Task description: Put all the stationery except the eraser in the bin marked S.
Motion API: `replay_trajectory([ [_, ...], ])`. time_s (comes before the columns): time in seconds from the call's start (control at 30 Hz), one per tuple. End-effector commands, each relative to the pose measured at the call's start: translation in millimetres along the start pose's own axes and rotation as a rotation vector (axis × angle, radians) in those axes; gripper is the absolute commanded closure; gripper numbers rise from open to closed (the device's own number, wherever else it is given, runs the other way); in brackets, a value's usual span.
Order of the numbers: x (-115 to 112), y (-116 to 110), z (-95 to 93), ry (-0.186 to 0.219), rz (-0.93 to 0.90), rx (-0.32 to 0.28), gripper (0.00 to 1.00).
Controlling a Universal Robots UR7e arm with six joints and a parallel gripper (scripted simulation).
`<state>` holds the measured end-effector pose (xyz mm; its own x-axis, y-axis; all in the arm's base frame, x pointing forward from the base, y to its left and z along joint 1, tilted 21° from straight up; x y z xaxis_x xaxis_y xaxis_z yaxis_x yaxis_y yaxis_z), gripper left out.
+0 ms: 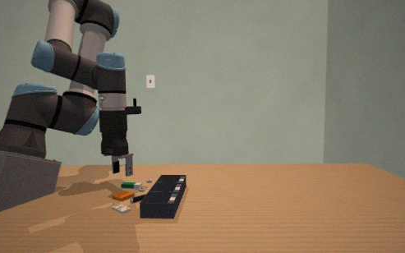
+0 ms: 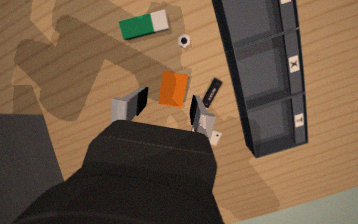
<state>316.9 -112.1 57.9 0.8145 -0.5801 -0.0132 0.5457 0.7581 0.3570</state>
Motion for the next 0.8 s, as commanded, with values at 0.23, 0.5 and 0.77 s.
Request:
replay_trajectory([
  [0.23,0,0,-15.7,-0.001,0.0,0.0,0.0],
  [0.5,1,0,-47.7,-0.001,0.0,0.0,0.0],
  [0.77,2,-1,-57.7,-0.001,0.0,0.0,0.0],
])
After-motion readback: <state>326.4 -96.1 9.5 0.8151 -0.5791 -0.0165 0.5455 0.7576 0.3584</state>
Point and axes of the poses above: the point where the finger pads meet when closed, its own z axis back along the fingers, its own x axis across the jaws, y = z × x, the point moved 6 cm from there along z, back along the fingers, and after that the axes turned 7 degrees about z, right-handed, at the moved point
